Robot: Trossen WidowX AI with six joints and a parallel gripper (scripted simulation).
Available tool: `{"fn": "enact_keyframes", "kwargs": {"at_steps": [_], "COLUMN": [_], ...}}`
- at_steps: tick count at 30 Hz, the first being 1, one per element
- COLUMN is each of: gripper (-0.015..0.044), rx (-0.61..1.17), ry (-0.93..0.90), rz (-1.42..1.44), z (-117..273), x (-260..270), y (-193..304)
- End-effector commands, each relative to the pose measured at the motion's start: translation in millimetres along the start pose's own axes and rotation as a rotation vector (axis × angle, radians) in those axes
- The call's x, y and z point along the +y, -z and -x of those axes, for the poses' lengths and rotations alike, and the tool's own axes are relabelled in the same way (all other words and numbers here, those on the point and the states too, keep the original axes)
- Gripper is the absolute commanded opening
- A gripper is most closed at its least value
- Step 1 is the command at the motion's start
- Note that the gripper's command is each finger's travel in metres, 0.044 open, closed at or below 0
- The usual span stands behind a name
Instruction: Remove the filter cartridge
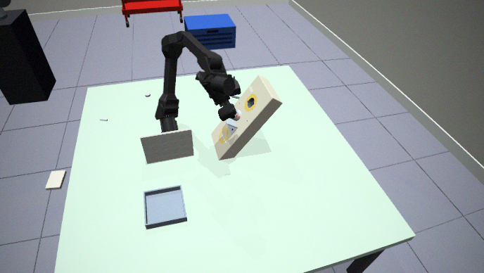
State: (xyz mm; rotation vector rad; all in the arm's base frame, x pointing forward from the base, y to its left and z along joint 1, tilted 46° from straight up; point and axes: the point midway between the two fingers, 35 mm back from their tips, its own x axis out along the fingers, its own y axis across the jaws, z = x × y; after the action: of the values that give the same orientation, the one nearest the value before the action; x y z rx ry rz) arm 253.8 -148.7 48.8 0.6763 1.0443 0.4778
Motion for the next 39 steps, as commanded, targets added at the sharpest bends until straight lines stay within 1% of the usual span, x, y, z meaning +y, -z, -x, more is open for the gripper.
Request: {"fn": "enact_keyframes", "kwargs": {"at_steps": [1,12,23,32,39], "gripper": [0.0,0.0,0.0,0.0,0.0], "rx": [0.006,0.034,-0.011,-0.016,-0.025], "ry": [0.03,0.291,0.558,0.577,0.673], "rz": [-0.052,-0.488,-0.947,-0.979,-1.123], "z": [3.6,33.0,68.5,70.7,66.8], "x": [-7.4,-88.3,-156.4,-160.8,-184.8], "y": [3.3,46.7,103.2,108.6,169.1]}}
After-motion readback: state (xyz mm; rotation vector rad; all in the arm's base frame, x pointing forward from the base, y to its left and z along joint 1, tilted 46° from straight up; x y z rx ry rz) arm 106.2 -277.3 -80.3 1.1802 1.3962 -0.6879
